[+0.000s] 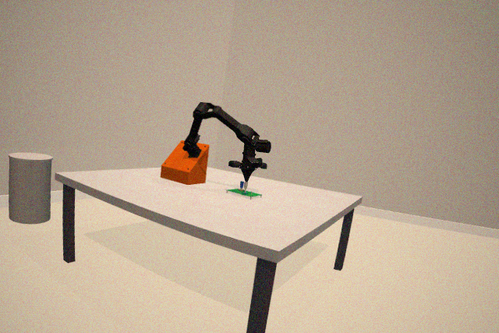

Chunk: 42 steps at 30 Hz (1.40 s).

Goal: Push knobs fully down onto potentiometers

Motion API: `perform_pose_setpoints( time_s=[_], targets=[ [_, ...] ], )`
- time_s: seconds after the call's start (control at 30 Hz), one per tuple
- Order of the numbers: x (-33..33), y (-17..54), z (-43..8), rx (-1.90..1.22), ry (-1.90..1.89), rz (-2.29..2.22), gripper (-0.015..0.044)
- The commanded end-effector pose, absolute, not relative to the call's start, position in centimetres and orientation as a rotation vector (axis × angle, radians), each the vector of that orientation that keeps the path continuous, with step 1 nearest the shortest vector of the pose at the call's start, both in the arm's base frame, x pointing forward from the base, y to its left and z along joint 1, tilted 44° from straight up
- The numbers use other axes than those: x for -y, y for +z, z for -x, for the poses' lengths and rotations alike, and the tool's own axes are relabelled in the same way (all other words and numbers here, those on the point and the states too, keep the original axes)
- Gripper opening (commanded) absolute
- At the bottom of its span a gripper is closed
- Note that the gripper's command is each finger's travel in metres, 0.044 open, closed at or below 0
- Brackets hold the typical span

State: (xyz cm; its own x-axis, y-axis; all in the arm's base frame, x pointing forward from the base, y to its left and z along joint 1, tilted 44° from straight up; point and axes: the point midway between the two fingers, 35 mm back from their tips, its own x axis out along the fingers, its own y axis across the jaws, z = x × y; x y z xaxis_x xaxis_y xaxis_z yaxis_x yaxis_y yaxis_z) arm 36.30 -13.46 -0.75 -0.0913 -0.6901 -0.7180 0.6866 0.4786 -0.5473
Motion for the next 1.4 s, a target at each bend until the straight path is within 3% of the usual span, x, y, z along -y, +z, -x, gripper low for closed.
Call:
perform_pose_setpoints(
  time_s=[0.0,1.37],
  targets=[
    [15.16,-1.89,-36.18,-1.199,-1.179,-0.02,0.0],
    [15.86,-2.61,-36.06,-1.199,-1.18,-0.02,0.0]
  ],
)
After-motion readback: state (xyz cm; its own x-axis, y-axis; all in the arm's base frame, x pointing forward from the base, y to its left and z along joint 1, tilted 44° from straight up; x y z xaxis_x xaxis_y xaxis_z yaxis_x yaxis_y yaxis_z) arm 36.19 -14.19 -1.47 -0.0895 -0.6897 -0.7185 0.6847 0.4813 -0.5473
